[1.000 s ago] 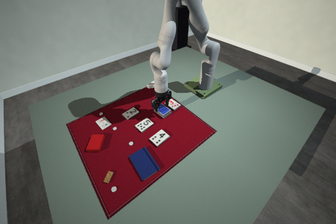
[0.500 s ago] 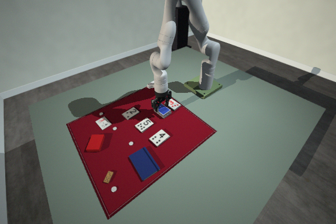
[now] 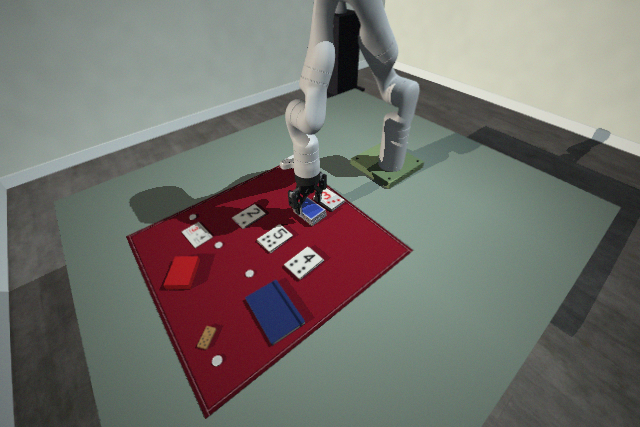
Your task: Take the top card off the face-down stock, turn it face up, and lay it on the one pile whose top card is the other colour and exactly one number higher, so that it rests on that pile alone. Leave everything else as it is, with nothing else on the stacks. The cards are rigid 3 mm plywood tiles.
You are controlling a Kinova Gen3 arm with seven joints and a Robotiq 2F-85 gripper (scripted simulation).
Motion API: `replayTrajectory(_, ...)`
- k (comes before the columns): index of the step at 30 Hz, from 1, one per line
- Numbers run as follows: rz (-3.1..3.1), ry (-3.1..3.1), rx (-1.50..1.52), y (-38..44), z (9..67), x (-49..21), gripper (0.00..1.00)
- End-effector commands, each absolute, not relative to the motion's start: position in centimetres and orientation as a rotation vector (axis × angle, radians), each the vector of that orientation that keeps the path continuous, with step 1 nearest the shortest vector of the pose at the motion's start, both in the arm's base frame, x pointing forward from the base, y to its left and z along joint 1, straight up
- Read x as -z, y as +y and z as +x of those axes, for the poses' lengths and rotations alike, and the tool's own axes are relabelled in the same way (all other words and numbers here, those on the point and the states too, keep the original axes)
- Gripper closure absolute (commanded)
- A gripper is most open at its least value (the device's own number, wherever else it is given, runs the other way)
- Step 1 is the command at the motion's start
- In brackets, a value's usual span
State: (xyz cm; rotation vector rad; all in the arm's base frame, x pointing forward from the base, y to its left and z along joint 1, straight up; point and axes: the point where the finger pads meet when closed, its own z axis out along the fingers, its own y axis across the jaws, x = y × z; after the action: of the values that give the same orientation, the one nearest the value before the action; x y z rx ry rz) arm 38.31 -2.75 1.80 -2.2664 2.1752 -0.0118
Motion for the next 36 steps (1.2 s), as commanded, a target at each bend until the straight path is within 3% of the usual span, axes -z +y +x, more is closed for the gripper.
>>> replayTrajectory(1,-2.266,2.175,0.013,-2.75,38.35,-1.83,0.15)
replayTrajectory(13,-2.266,2.175,0.013,-2.75,38.35,-1.83,0.15)
replayTrajectory(14,-2.266,2.175,0.013,-2.75,38.35,-1.83,0.27)
replayTrajectory(36,-2.266,2.175,0.013,-2.75,38.35,-1.83,0.27)
